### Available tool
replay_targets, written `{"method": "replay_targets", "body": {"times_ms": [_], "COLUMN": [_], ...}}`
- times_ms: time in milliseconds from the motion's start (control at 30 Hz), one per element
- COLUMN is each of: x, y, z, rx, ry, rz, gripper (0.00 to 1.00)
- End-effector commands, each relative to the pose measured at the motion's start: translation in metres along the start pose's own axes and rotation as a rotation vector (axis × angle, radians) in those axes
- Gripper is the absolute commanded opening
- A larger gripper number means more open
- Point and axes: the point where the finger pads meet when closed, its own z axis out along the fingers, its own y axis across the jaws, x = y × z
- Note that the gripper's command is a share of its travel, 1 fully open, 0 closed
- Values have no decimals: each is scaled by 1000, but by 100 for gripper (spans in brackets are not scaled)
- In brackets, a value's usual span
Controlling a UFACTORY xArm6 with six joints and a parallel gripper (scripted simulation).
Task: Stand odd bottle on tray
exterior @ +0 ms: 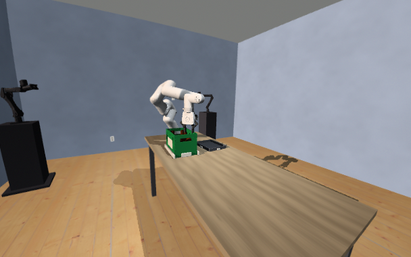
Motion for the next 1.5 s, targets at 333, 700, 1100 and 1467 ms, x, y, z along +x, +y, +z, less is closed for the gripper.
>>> {"method": "replay_targets", "body": {"times_ms": [333, 700, 1100, 1467], "x": [0, 0, 0, 0], "y": [0, 0, 0, 0], "z": [11, 22, 33, 35], "rx": [-2, -2, -2, -2], "ry": [0, 0, 0, 0], "rz": [1, 1, 1, 1], "gripper": [65, 65, 65, 65]}}
